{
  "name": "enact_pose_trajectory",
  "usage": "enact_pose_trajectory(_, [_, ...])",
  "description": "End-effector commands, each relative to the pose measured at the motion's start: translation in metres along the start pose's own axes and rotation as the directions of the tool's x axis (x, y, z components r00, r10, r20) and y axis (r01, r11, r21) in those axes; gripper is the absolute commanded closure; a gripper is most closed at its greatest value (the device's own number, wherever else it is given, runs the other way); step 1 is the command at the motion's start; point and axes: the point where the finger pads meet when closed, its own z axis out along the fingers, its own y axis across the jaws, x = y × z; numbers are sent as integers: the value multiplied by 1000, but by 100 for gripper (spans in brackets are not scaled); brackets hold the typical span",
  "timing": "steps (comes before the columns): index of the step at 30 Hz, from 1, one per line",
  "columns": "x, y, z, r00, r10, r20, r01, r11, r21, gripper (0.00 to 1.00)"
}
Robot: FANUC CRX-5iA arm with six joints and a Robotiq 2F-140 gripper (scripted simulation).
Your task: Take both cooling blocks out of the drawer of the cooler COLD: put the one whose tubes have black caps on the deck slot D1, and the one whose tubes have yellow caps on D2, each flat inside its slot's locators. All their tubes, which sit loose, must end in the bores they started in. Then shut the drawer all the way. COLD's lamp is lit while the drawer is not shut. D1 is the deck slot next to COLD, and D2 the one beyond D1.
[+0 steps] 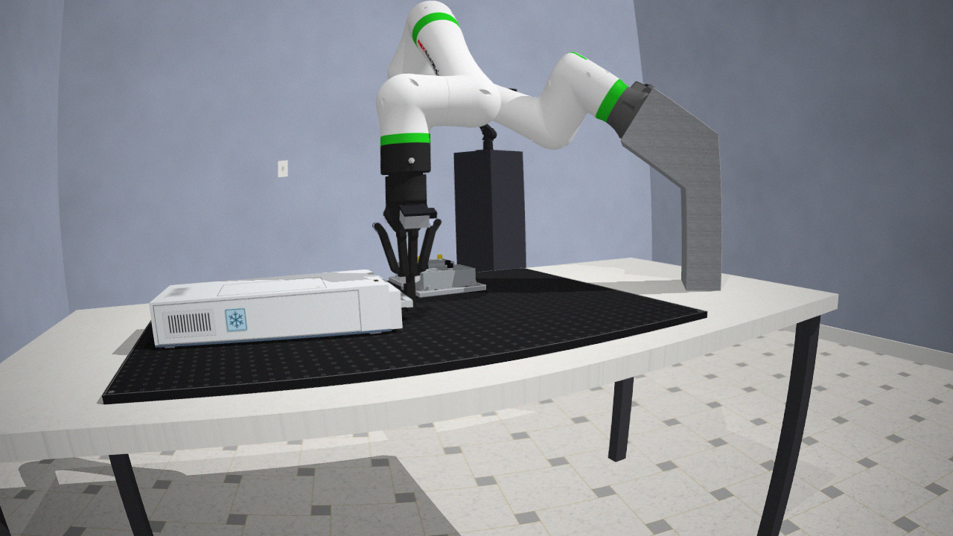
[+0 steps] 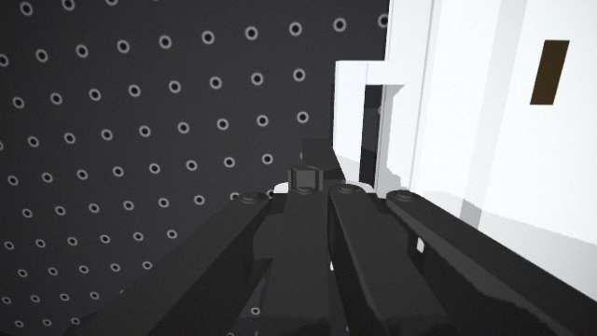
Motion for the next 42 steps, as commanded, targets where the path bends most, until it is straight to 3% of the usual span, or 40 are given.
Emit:
enact_pose_trajectory(1, [0, 1, -1, 1000, 0, -1, 0, 1000, -2, 90])
enact_pose_trajectory(42, [0, -42, -1, 1000, 0, -1, 0, 1000, -2, 90])
